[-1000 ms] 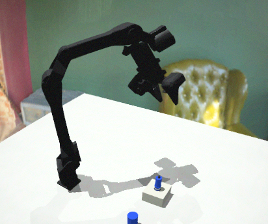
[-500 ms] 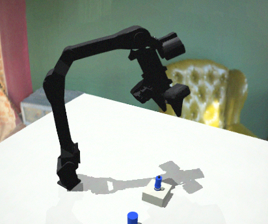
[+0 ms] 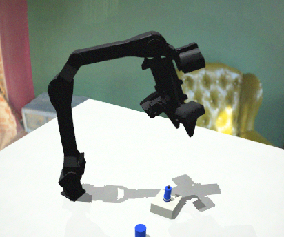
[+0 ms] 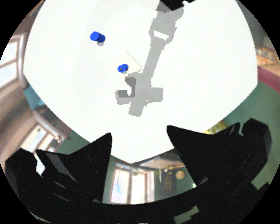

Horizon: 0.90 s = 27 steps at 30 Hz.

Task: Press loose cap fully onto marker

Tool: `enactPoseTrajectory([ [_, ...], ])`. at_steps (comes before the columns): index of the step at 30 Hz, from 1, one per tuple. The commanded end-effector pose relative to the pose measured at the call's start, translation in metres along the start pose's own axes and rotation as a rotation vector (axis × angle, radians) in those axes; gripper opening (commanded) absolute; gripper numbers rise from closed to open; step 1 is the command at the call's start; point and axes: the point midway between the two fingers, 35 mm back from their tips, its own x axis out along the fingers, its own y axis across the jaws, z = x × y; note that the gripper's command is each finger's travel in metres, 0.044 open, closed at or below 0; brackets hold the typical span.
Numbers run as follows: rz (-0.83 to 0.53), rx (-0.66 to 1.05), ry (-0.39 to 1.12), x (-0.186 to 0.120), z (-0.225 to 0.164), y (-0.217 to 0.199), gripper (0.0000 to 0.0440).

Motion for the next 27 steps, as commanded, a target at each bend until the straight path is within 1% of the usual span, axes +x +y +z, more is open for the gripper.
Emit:
enactPoseTrajectory([
  [1, -0.004, 0.018, -0.018, 0.003, 0.004, 0.007, 0.034],
  [27, -0.006, 0.199, -0.14, 0.022, 0.044, 0.063, 0.0337],
])
